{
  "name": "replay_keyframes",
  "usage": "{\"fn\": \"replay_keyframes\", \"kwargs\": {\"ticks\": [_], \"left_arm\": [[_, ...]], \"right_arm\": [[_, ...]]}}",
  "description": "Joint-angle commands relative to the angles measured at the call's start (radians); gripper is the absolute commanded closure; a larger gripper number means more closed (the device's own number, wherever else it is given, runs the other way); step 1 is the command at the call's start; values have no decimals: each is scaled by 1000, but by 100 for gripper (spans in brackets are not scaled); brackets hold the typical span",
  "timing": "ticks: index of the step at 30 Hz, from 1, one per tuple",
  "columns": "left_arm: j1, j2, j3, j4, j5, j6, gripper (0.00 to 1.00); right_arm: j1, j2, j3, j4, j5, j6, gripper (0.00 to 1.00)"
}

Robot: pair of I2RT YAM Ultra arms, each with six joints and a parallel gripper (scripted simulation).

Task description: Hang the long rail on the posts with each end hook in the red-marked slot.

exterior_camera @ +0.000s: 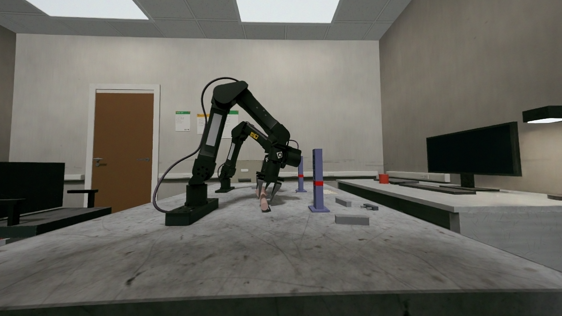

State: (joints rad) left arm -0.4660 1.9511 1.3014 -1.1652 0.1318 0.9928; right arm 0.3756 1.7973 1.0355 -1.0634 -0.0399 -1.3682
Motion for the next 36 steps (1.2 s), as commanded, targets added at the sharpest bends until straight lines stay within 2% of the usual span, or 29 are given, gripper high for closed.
{"fn": "replay_keyframes", "kwargs": {"ticks": [1, 15, 16, 18, 19, 23, 24, 26, 36], "left_arm": [[-12, -9, -16, 43, 23, -9, 52], [-13, -9, -9, 49, 23, -6, 52], [-13, -9, -9, 49, 23, -6, 52], [-13, -9, -9, 48, 23, -6, 52], [-7, -9, -9, 36, 15, -3, 52], [-7, -9, -9, 36, 15, -3, 52], [-7, -9, -9, 36, 15, -3, 52], [-7, -9, -9, 36, 15, -3, 52], [-7, -9, -9, 36, 15, -3, 52]], "right_arm": [[11, 15, -30, 40, -23, 8, 52], [12, 19, -45, 58, -23, 7, 52], [12, 19, -45, 57, -23, 7, 56], [12, 19, -45, 57, -23, 7, 56], [12, 19, -45, 57, -23, 7, 61], [7, 14, -34, 52, -15, 3, 61], [4, 25, -32, 51, -14, -2, 65], [4, 25, -32, 51, -14, -2, 65], [-2, 27, -29, 63, -22, -7, 79]]}}
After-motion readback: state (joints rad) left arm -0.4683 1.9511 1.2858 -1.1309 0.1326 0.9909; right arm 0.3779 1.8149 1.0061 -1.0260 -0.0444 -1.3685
